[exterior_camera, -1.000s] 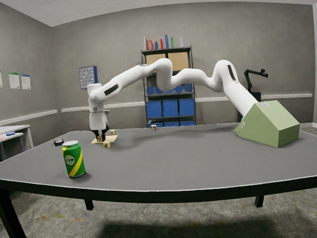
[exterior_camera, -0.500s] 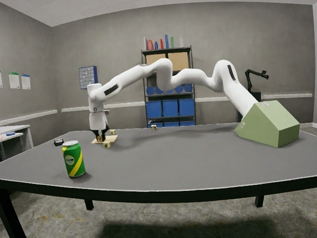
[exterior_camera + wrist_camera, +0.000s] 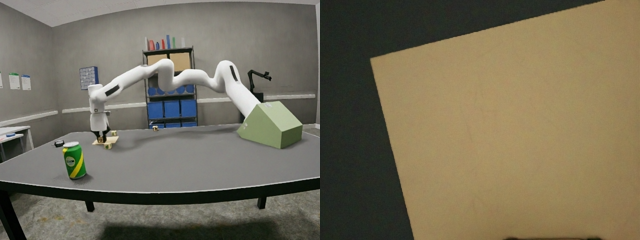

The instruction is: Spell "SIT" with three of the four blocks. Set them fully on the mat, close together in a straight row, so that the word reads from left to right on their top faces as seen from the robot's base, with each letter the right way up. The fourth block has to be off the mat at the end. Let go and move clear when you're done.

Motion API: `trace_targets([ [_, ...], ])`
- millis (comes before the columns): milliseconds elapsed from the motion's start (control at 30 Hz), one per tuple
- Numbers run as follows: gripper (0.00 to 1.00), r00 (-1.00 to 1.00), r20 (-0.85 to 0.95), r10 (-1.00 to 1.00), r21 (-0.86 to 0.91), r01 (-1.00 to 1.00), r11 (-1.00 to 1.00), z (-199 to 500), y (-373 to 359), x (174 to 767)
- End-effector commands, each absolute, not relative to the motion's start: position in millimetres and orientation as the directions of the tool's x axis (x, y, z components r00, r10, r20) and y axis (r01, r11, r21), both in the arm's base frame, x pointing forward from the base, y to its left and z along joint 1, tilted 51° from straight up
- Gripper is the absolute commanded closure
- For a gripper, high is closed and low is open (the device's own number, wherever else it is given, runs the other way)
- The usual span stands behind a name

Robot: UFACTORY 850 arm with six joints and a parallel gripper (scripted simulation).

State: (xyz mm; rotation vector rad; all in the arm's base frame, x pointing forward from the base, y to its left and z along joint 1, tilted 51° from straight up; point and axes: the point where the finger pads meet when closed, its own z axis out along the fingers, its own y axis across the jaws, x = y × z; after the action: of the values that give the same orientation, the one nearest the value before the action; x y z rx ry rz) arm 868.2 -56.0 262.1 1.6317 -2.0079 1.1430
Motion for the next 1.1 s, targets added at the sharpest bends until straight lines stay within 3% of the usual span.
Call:
trace_targets([
  [0,0.72,-0.302,0.673,-0.675,-0.384,-0.923,0.031,262.9,-55.4,868.6],
  [1067,0.72,-0.302,0.673,-0.675,-0.384,-0.923,0.031,261.2,-57.4,869.3],
])
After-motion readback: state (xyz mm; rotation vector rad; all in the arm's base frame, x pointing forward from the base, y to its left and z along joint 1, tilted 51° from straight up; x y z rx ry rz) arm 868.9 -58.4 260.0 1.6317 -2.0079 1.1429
